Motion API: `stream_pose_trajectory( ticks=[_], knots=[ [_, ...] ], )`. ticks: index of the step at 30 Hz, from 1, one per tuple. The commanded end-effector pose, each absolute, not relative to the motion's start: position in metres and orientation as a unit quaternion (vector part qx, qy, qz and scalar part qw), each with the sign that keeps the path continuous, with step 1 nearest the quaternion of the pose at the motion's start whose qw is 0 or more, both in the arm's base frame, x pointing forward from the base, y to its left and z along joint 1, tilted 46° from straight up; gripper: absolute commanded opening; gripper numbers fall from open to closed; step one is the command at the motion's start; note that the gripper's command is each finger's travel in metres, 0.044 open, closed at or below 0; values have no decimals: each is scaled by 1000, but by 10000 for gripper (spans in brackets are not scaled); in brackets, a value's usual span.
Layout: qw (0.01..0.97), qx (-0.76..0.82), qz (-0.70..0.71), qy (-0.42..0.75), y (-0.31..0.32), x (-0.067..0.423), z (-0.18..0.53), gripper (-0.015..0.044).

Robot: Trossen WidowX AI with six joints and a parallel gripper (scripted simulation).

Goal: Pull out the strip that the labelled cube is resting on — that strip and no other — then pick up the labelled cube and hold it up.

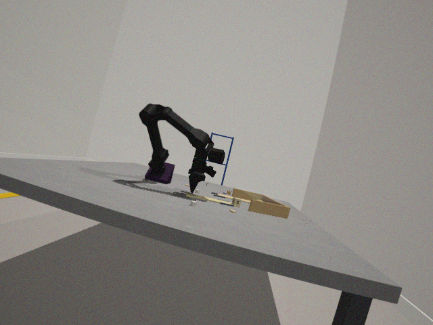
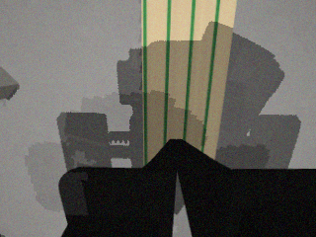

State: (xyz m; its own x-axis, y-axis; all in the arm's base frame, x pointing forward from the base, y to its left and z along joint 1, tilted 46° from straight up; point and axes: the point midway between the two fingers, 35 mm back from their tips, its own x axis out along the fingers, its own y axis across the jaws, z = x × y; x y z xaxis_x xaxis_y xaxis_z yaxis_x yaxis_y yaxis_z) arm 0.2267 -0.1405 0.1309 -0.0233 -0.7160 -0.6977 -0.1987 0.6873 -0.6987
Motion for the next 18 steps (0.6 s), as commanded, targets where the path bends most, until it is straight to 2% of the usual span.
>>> stream_pose_trajectory(
  ticks=[1, 4, 8, 18],
  knots=[
    [614, -337, -213, 681, -122, 232, 151, 0],
    [613, -337, -213, 682, -120, 232, 152, 0],
    [590, -377, -167, 694, -118, 252, 150, 105],
    [588, -380, -163, 695, -111, 293, 146, 368]
  ],
)
